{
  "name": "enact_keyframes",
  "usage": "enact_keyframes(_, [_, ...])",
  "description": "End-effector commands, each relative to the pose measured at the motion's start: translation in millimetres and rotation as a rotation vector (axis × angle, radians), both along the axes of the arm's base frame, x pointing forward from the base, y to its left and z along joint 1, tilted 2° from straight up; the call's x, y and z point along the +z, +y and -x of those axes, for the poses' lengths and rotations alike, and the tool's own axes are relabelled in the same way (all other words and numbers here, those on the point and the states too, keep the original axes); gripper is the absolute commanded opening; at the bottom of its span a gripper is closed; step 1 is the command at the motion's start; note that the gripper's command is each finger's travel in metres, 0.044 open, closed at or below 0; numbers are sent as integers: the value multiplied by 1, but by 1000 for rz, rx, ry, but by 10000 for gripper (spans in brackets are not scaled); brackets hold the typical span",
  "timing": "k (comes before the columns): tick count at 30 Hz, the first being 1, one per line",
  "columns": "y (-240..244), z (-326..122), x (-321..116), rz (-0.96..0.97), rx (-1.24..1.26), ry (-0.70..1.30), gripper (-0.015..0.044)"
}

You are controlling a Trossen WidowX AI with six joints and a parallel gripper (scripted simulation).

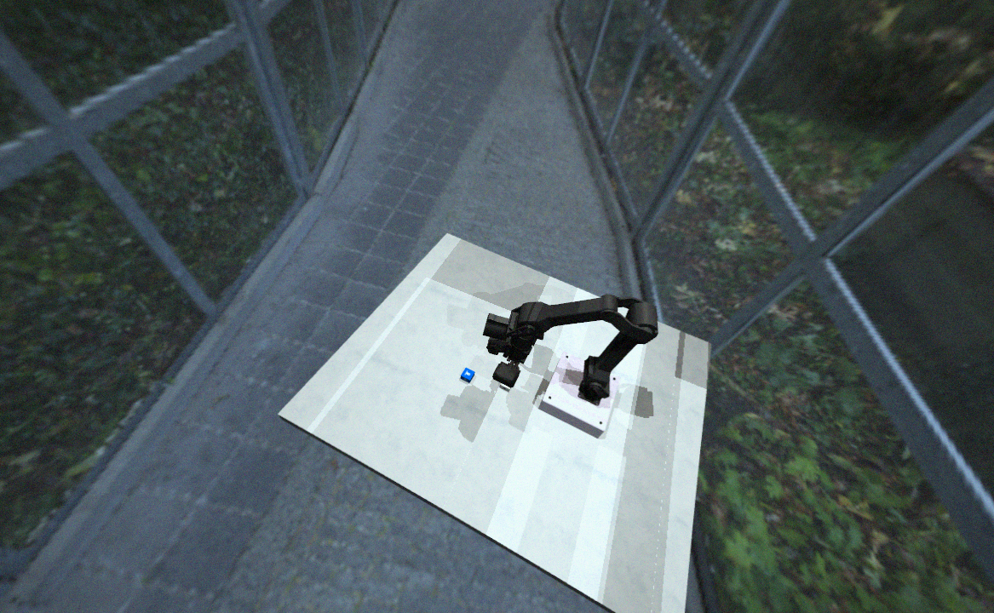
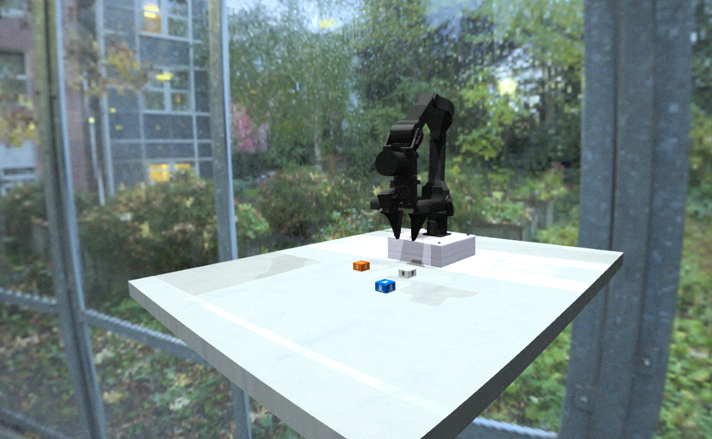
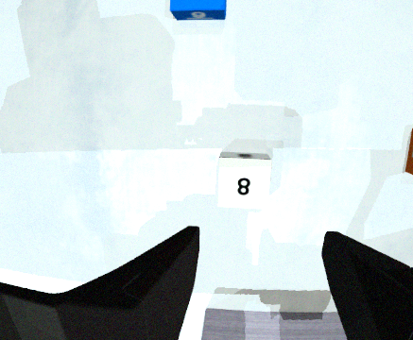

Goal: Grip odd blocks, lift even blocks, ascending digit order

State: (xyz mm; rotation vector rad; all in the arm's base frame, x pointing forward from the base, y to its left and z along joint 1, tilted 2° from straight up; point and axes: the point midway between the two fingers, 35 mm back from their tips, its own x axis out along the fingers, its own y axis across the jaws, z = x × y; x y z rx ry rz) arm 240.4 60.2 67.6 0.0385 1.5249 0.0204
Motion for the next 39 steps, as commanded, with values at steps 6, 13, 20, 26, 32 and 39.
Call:
enact_keyframes(6, [1, 8, -46, 5, -5, 30, 400])
enact_keyframes(13, [1, 8, -55, 5, -5, 30, 400])
enact_keyframes(20, [2, 7, -66, 5, -5, 30, 400])
enact_keyframes(26, [2, 8, -76, 5, -5, 30, 400])
enact_keyframes(32, [2, 8, -83, 5, -5, 30, 400])
enact_keyframes(39, [2, 8, -83, 5, -5, 30, 216])
